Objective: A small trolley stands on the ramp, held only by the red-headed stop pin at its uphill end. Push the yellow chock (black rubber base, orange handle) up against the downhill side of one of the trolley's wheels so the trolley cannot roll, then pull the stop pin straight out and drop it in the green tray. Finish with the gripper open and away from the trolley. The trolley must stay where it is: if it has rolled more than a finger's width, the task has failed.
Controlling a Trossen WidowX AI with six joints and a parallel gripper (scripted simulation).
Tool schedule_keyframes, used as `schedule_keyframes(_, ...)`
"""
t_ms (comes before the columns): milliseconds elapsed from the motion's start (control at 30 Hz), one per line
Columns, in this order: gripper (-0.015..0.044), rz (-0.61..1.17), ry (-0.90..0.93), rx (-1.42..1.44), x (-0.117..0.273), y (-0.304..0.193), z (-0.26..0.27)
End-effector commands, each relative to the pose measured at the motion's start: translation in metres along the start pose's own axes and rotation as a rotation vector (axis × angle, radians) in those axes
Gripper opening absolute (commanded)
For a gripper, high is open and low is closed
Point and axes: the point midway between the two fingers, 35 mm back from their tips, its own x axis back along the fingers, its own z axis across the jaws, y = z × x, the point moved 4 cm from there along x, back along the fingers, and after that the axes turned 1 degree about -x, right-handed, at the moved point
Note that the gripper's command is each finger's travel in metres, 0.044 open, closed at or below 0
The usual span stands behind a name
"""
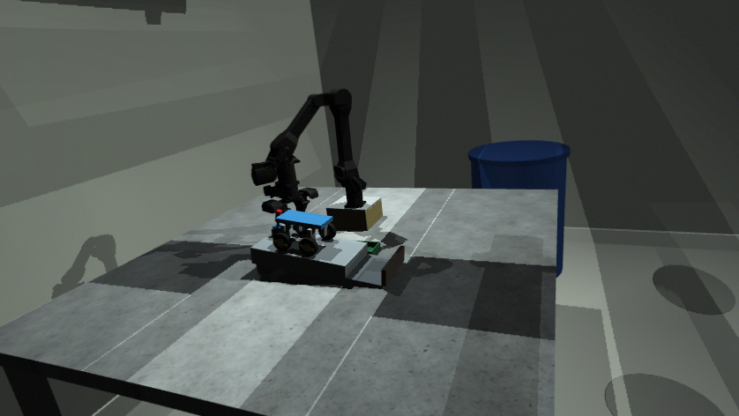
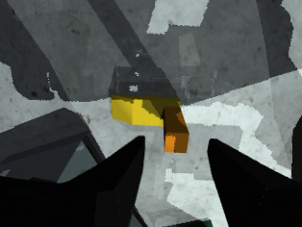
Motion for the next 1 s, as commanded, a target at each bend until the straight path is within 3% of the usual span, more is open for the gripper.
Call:
schedule_keyframes(0,0.0190,0.003,0.001,-0.006,-0.007,0.000,0.000)
schedule_keyframes(900,0.0190,0.003,0.001,-0.006,-0.042,-0.001,0.000)
schedule_keyframes(967,0.0138,0.000,-0.001,0.000,-0.038,0.000,0.000)
